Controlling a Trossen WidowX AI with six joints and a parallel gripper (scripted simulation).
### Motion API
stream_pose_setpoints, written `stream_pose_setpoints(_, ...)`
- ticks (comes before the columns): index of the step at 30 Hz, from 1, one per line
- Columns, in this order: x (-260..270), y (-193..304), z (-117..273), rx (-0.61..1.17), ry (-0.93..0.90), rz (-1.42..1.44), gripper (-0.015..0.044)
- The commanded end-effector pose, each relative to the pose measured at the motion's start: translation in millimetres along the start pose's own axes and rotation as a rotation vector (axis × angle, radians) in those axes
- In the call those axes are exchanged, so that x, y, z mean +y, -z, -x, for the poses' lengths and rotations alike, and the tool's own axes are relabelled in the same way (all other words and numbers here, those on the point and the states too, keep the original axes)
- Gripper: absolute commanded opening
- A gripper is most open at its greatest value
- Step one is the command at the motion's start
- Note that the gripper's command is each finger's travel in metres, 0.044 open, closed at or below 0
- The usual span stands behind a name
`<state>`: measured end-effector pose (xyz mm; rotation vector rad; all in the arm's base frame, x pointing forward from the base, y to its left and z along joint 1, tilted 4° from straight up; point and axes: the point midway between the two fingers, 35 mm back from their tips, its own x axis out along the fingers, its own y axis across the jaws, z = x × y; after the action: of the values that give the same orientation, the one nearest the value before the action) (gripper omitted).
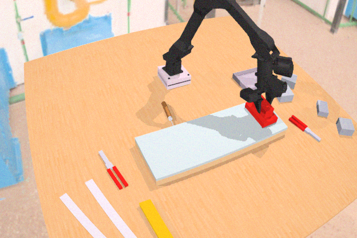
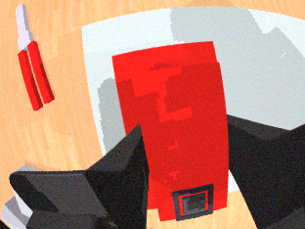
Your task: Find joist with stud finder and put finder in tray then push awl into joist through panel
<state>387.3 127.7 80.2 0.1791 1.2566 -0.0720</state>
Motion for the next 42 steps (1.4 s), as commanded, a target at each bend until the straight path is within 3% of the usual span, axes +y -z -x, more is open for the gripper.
stream_pose_setpoints(1, -1.3, -0.1, 0.0, 0.0, 0.001, 0.0, 0.0)
stream_pose_setpoints(6, -1.0, -0.7, -0.6, 0.001, 0.001, -0.004, 0.0)
stream_pose_setpoints(42, -134.8, -0.2, -0.6, 0.0, 0.014, 0.0, 0.0)
